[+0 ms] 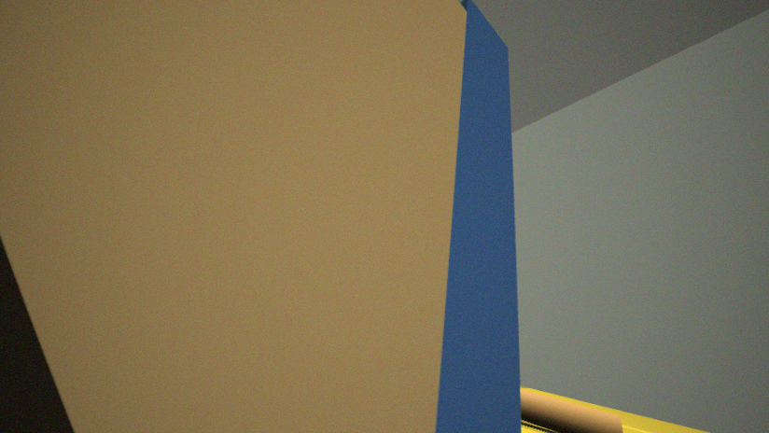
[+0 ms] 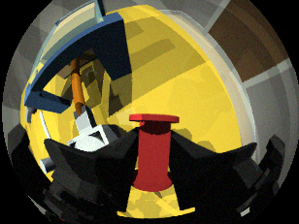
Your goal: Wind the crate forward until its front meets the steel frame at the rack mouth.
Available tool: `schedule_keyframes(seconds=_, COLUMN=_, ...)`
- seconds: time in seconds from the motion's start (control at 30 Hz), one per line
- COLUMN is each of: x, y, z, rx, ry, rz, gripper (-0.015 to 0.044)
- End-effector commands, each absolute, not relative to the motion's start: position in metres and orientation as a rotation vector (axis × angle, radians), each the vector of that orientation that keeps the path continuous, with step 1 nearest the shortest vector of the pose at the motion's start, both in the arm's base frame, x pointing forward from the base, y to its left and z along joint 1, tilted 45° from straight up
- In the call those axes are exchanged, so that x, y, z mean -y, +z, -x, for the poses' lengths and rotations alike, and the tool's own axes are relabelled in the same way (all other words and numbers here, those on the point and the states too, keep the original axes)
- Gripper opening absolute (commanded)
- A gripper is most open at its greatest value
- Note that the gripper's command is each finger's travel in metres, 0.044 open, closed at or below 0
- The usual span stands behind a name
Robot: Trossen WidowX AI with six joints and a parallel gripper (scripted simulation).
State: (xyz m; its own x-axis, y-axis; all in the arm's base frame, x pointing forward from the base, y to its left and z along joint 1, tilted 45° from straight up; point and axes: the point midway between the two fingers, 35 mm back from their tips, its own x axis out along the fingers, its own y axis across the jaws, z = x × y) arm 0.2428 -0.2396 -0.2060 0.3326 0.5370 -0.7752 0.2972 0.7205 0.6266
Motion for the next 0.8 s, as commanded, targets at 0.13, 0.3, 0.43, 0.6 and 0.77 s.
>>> schedule_keyframes(seconds=0.13, x=0.232, y=-0.205, z=-0.263, rx=-1.240, ry=0.203, rz=-0.802, gripper=0.0000)
schedule_keyframes(seconds=0.3, x=0.230, y=-0.204, z=-0.268, rx=-1.240, ry=0.203, rz=-0.802, gripper=0.0000)
schedule_keyframes(seconds=0.43, x=0.228, y=-0.203, z=-0.272, rx=-1.240, ry=0.203, rz=-0.802, gripper=0.0000)
schedule_keyframes(seconds=0.6, x=0.226, y=-0.201, z=-0.277, rx=-1.239, ry=0.203, rz=-0.802, gripper=0.0000)
schedule_keyframes(seconds=0.77, x=0.223, y=-0.199, z=-0.282, rx=-1.239, ry=0.204, rz=-0.803, gripper=0.0000)
